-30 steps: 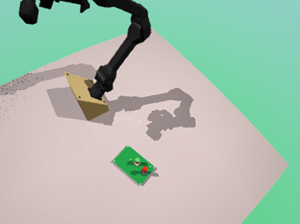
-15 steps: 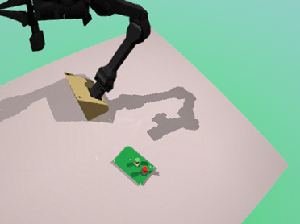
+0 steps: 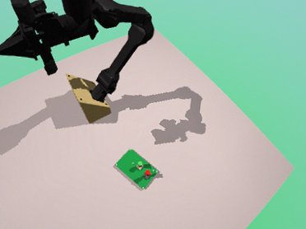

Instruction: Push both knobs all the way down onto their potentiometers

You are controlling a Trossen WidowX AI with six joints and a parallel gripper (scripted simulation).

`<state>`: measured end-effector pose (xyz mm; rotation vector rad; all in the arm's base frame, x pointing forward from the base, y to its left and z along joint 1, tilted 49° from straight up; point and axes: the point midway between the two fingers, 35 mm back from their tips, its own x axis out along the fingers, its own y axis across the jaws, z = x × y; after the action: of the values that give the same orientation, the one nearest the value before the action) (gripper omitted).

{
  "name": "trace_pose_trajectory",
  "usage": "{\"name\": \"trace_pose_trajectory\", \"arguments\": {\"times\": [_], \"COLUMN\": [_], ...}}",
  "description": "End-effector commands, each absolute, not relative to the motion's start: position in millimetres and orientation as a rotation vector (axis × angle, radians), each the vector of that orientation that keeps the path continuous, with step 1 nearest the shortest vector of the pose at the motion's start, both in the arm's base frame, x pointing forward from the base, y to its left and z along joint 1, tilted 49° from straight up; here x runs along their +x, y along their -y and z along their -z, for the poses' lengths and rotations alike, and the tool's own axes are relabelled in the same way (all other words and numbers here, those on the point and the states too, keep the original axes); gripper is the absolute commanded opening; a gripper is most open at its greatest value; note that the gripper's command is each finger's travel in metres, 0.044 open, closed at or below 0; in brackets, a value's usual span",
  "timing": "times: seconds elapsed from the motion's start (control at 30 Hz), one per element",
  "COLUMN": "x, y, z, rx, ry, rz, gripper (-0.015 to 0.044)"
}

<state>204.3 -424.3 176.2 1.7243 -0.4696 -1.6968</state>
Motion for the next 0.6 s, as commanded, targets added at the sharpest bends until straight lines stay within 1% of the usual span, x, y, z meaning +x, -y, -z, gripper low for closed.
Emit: {"name": "trace_pose_trajectory", "arguments": {"times": [0.0, 0.57], "x": [224, 287], "y": [412, 354], "z": [-164, -124], "rx": [1.696, 1.525], "ry": [0.281, -0.360], "rz": [1.666, 1.438], "gripper": [0.0000, 0.0000]}}
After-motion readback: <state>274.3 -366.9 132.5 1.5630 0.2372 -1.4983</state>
